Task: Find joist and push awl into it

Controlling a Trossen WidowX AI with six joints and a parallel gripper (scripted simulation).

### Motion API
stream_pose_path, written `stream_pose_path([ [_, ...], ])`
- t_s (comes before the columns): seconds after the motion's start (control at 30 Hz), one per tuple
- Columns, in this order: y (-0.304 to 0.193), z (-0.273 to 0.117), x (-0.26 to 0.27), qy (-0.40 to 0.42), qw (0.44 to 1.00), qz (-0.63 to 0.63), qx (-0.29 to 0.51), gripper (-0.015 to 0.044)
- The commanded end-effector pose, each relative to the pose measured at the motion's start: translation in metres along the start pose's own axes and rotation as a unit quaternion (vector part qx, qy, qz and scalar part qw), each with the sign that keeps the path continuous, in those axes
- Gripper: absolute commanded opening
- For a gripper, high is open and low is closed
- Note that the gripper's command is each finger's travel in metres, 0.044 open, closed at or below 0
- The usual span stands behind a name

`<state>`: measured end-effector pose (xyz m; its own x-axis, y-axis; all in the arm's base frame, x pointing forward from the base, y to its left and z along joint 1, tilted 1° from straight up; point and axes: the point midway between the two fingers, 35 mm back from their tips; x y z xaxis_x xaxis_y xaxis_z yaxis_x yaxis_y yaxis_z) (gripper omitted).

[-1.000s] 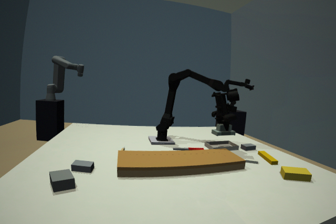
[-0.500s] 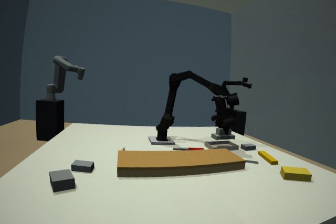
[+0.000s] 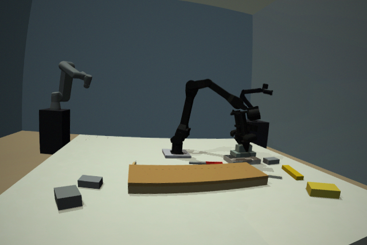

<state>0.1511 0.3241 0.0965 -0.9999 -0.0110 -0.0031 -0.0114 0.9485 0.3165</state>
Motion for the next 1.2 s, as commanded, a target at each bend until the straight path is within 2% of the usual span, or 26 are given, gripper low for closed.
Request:
stream_pose_path([
  [0.0,-0.002,0.006,-0.001,-0.003,1.000,0.002,0.000,0.0000],
  [0.7,-0.010,0.030,0.000,-0.003,1.000,0.002,0.000,0.0000],
  [1.17,-0.007,0.022,0.000,0.000,1.000,0.000,0.001,0.0368],
])
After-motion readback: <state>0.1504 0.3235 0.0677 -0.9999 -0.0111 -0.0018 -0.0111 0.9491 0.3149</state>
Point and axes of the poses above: the point midway between the two fingers, 35 mm back from their tips, its own z axis out along the fingers, its own x axis across the jaws, y = z × x, and after that the axes turned 1 degree about z, right-handed
